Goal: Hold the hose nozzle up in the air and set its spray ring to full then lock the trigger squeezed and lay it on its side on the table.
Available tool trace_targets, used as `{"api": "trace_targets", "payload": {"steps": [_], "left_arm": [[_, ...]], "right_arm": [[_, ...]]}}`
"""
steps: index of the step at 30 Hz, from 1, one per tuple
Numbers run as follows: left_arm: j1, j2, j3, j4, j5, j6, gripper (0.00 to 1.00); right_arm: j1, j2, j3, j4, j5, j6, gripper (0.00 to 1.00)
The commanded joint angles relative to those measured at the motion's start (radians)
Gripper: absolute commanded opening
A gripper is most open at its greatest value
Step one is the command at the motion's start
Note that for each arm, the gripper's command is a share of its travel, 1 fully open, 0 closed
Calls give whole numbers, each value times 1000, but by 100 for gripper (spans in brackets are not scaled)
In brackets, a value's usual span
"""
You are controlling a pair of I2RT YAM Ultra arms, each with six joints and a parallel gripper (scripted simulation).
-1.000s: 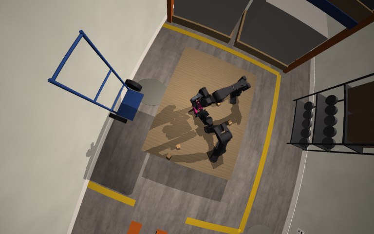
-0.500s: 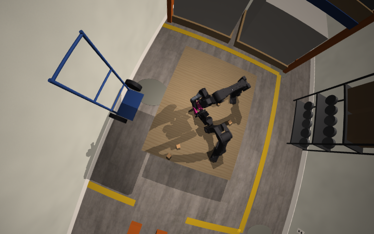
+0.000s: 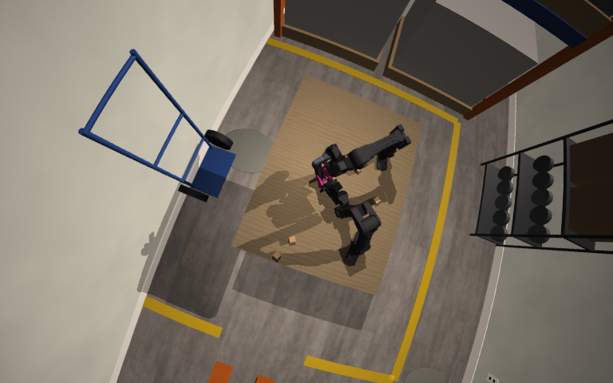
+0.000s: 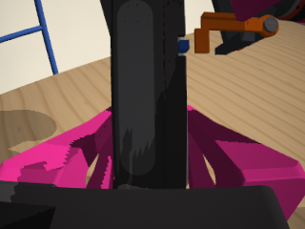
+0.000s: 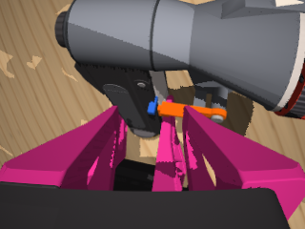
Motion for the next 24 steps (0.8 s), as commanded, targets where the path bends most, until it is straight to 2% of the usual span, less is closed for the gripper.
{"api": "trace_targets", "payload": {"steps": [1, 11, 24], "left_arm": [[-10, -14, 42, 120, 3, -11, 35], [-10, -14, 42, 120, 3, -11, 35], [-10, -14, 42, 120, 3, -11, 35]], "right_arm": [[-6, -41, 42, 16, 13, -7, 37], [-6, -41, 42, 16, 13, -7, 37], [26, -52, 74, -67, 18, 18, 37]]}}
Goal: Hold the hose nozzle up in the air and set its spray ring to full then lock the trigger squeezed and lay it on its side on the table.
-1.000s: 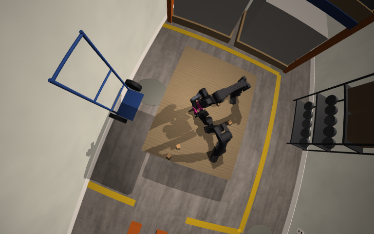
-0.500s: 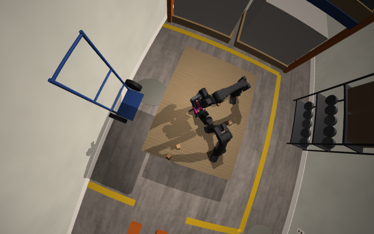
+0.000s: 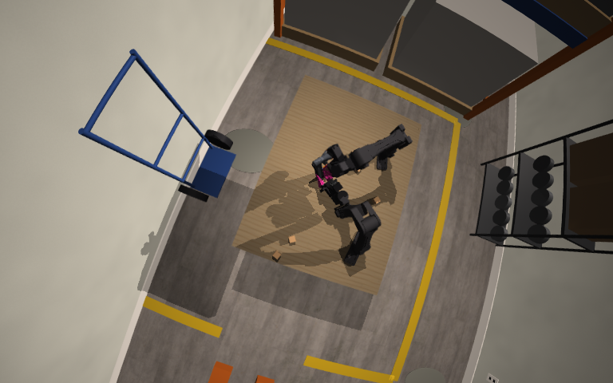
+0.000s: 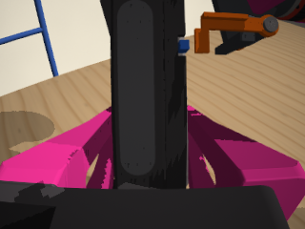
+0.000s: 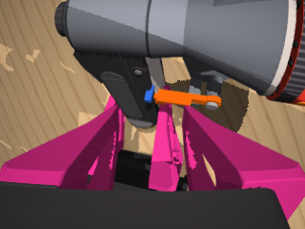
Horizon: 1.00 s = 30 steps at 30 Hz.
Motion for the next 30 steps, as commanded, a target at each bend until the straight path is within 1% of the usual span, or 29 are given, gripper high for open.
{"api": "trace_targets", "payload": {"steps": [1, 30], "left_arm": [[-10, -14, 42, 113, 3, -11, 35], [-10, -14, 42, 113, 3, -11, 35]], "right_arm": [[14, -48, 57, -30, 18, 9, 37], [52, -73, 189, -184, 38, 47, 37]]}}
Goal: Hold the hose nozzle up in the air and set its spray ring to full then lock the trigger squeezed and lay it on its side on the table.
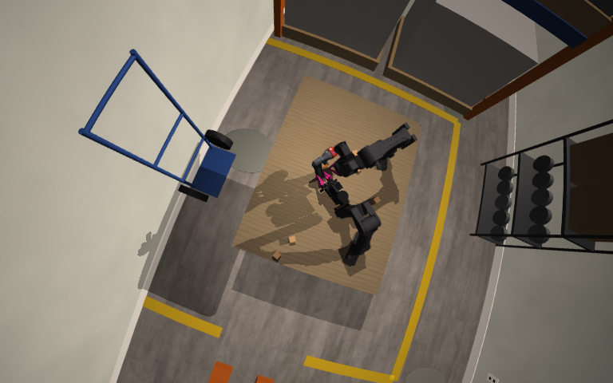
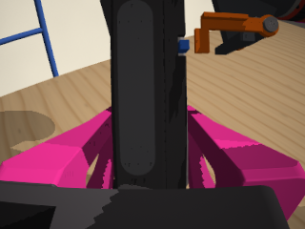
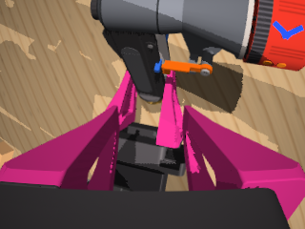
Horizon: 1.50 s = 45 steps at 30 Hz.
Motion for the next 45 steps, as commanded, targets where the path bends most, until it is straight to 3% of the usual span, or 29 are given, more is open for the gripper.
{"api": "trace_targets", "payload": {"steps": [1, 20, 45], "left_arm": [[-10, -14, 42, 112, 3, -11, 35], [-10, -14, 42, 112, 3, -11, 35], [-10, -14, 42, 112, 3, -11, 35]], "right_arm": [[8, -29, 56, -30, 23, 8, 37], [10, -2, 135, -107, 31, 23, 37], [8, -6, 120, -90, 31, 25, 37]]}}
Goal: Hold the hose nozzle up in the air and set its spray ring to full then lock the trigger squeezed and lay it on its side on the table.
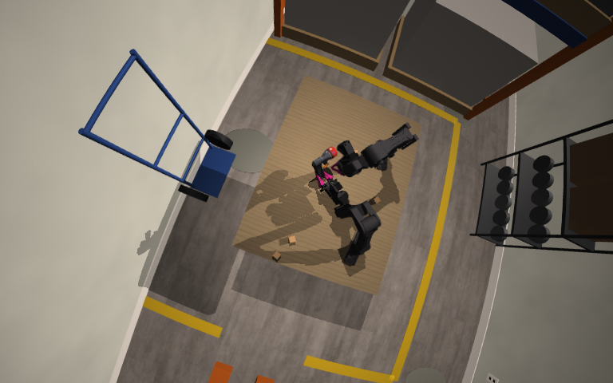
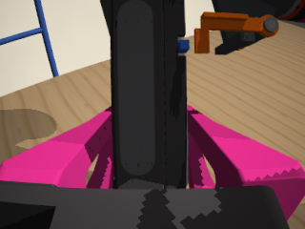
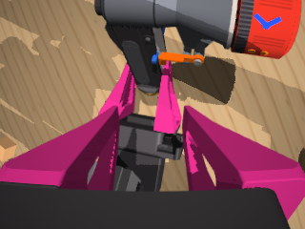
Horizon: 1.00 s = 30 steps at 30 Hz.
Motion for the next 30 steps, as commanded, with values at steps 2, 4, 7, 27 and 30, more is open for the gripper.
{"api": "trace_targets", "payload": {"steps": [2, 4, 7, 27, 30], "left_arm": [[-10, -14, 42, 112, 3, -11, 35], [-10, -14, 42, 112, 3, -11, 35], [-10, -14, 42, 112, 3, -11, 35], [-10, -14, 42, 112, 3, -11, 35], [-10, -14, 42, 112, 3, -11, 35]], "right_arm": [[-9, -9, 7, 12, 19, 2, 37], [-6, -10, -20, 13, 18, 3, 37], [-6, -10, -20, 13, 18, 3, 37], [-218, -268, -275, 473, -102, -527, 37], [-266, -333, -345, 567, -121, -629, 37]]}}
